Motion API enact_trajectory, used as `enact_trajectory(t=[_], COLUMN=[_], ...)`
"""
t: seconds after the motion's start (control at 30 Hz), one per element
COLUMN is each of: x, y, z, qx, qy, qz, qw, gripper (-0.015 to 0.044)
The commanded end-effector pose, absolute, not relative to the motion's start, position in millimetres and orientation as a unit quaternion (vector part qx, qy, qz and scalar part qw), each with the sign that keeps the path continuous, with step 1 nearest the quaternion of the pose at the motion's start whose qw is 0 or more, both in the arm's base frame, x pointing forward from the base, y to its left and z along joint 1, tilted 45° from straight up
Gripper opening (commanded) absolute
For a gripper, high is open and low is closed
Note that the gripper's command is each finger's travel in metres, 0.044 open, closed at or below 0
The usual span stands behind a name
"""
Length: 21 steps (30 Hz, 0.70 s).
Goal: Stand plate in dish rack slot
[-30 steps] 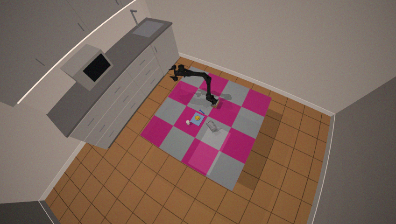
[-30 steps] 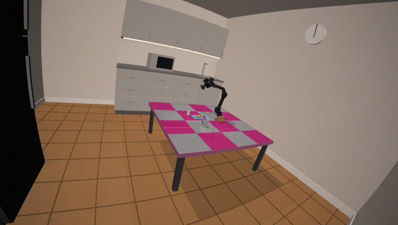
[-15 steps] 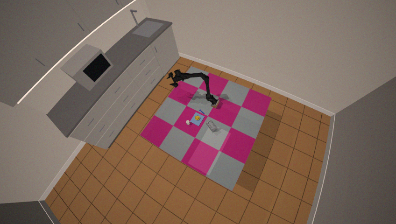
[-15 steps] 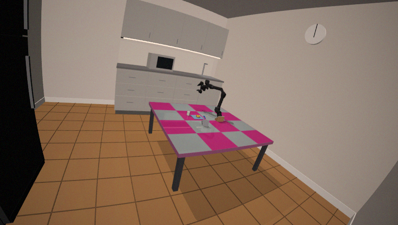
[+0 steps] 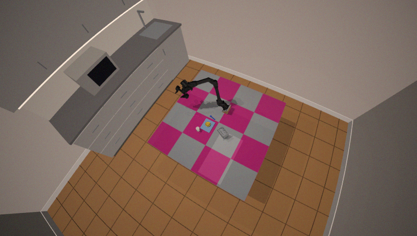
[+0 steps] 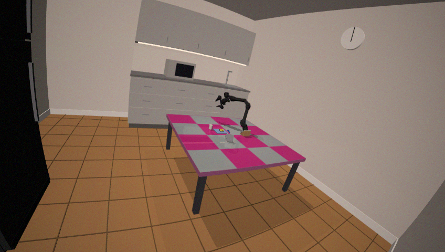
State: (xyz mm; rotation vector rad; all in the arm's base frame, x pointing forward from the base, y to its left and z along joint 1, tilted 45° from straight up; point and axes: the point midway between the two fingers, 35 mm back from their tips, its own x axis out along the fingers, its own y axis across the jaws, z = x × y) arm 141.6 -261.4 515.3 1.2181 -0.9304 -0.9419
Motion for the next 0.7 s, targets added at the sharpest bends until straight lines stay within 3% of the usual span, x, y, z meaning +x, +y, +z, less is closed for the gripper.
enact_trajectory(t=[0.0,0.67], x=[161,234], y=[-268,-265], z=[491,393], qx=[0.527,0.469], qy=[-0.354,-0.120], qz=[-0.441,-0.525], qw=[0.634,0.701], gripper=[0.0400,0.0400])
